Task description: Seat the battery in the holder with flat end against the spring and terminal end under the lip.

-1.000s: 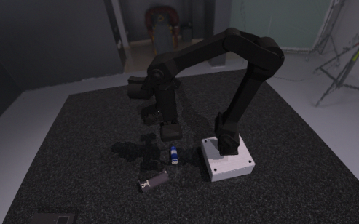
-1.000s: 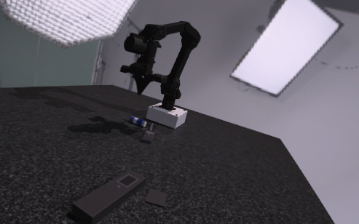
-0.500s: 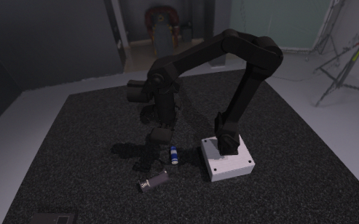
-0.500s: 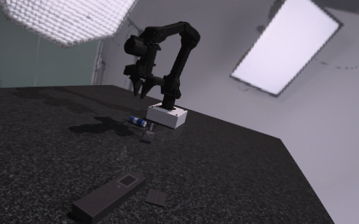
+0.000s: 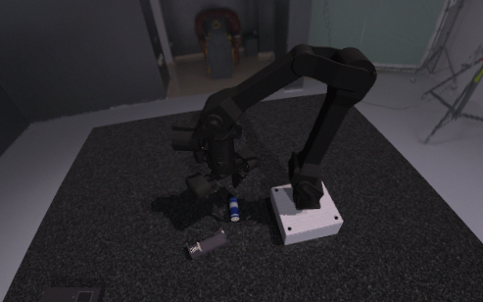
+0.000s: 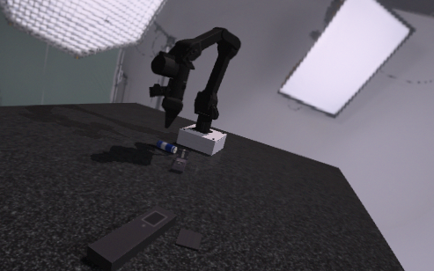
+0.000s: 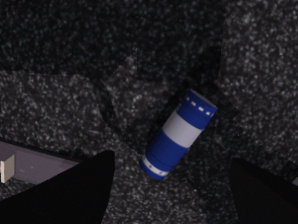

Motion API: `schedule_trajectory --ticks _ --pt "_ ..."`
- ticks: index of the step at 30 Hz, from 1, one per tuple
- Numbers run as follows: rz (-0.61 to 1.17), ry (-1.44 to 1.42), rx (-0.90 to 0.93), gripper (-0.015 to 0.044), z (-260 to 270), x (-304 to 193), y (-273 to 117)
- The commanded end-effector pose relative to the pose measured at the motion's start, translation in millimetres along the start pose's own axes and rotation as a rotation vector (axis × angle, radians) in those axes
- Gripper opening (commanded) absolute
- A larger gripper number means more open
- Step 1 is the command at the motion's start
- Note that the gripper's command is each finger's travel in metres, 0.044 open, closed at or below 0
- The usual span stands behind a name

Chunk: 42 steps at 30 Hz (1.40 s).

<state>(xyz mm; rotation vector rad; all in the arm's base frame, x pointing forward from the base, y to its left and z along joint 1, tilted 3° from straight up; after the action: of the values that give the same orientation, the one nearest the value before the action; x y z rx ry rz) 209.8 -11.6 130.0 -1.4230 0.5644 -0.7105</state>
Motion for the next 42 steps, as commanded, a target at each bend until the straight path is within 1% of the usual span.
schedule_trajectory --ticks 1,17,42 --pt "0.017 0.515 -0.038 0.0245 -3 -14 30" --pt "0.017 0.515 -0.038 0.0245 -3 -14 31" --pt "0.017 0.515 -0.038 0.0245 -4 -14 71"
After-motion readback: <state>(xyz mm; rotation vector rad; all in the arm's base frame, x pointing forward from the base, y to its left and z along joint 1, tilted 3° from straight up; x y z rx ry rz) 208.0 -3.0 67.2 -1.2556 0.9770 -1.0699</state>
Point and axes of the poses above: the point midway between the two fingers, 35 mm back from their tips, its own y axis out along the fingers, its own z axis across the jaws, x = y × z, the point moved 6 cm from there along -y, back along the fingers, and after that the axes turned 4 degrees about -y, right-handed, at the moved point
